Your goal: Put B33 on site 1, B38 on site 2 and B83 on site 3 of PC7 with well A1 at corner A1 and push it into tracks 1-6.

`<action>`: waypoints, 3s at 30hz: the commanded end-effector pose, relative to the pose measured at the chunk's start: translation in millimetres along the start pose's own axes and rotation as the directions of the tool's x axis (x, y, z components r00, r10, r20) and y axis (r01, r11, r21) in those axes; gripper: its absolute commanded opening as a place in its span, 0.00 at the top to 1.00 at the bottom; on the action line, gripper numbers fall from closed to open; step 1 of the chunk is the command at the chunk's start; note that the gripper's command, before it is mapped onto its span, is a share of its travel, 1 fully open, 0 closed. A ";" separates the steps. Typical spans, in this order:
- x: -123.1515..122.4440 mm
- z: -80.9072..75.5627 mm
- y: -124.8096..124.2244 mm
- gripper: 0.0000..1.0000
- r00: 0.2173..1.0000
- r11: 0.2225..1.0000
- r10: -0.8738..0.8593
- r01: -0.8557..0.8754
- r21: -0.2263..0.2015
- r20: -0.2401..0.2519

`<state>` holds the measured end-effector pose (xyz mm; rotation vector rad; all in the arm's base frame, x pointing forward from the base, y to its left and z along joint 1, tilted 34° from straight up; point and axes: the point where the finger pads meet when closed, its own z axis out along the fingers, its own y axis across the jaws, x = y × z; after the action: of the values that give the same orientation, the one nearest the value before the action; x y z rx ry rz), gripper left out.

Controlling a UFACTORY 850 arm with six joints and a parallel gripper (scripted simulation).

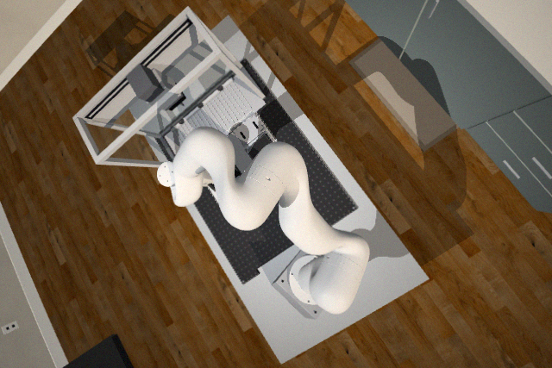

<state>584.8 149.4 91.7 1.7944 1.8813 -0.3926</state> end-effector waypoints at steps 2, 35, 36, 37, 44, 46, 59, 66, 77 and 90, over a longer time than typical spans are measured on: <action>0.2 -1.1 0.8 0.00 1.000 1.000 0.001 -0.001 -0.002 -0.001; -149.8 -1.6 -6.2 0.00 1.000 1.000 0.005 -0.005 -0.002 -0.001; -149.8 -1.6 -6.2 0.00 1.000 1.000 0.005 -0.005 -0.002 -0.001; -149.8 -1.6 -6.2 0.00 1.000 1.000 0.005 -0.005 -0.002 -0.001; -184.8 -1.8 -7.9 0.00 1.000 1.000 0.005 -0.005 -0.002 0.000; -194.8 -1.8 -8.4 0.00 1.000 1.000 0.005 -0.005 -0.002 0.000; -218.0 -1.9 -9.4 0.00 1.000 1.000 0.005 -0.005 -0.002 0.000; -218.0 3.1 -9.4 0.00 1.000 1.000 0.005 -0.005 -0.002 0.000; -218.0 18.1 -9.4 0.00 1.000 1.000 0.005 -0.005 -0.002 0.000; -218.0 36.5 -9.4 0.00 1.000 1.000 0.005 -0.005 -0.002 0.000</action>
<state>580.1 -53.0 179.9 1.7988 1.8769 -0.3906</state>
